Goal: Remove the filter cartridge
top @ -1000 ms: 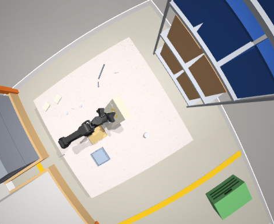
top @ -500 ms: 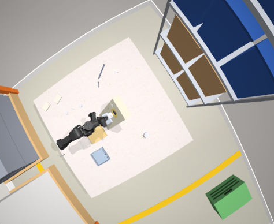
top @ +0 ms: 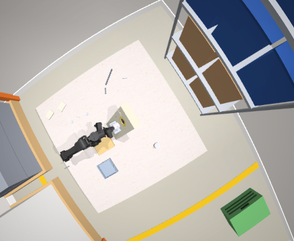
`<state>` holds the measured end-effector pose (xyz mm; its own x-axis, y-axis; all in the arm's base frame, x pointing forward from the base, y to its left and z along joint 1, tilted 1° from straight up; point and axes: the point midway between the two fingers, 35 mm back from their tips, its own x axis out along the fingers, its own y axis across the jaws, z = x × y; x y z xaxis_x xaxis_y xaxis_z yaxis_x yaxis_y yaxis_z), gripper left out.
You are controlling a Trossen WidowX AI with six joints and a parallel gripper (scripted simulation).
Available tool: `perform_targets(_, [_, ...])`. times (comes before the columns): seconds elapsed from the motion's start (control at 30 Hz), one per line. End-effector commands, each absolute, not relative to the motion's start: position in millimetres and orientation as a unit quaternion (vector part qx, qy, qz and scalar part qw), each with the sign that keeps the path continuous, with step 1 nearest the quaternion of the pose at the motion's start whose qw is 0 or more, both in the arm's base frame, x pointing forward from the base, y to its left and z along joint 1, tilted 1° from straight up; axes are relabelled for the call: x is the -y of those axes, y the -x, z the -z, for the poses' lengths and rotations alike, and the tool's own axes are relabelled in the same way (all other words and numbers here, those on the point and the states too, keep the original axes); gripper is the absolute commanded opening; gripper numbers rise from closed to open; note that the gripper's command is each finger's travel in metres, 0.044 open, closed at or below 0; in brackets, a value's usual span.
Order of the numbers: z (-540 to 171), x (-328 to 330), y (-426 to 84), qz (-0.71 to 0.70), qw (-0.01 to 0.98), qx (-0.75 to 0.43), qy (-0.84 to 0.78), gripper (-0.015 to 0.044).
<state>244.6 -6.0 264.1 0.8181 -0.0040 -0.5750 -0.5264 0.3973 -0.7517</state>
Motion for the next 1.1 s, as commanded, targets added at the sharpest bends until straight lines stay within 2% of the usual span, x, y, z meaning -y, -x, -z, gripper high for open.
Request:
perform_targets(0.0, [-255.2,6.4,-240.1,-0.162,0.796,-0.251,0.527,0.0000])
perform_targets(0.23, [-235.7,6.1,-231.4,-0.162,0.795,-0.251,0.527,0.0000])
perform_targets(0.33, [-240.1,5.7,-233.2,-0.164,0.796,-0.254,0.524,0.0079])
perform_targets(0.37, [-240.1,5.7,-233.2,-0.164,0.796,-0.254,0.524,0.0088])
perform_targets(1.07, [-240.1,5.7,-233.2,-0.164,0.796,-0.254,0.524,0.0088])
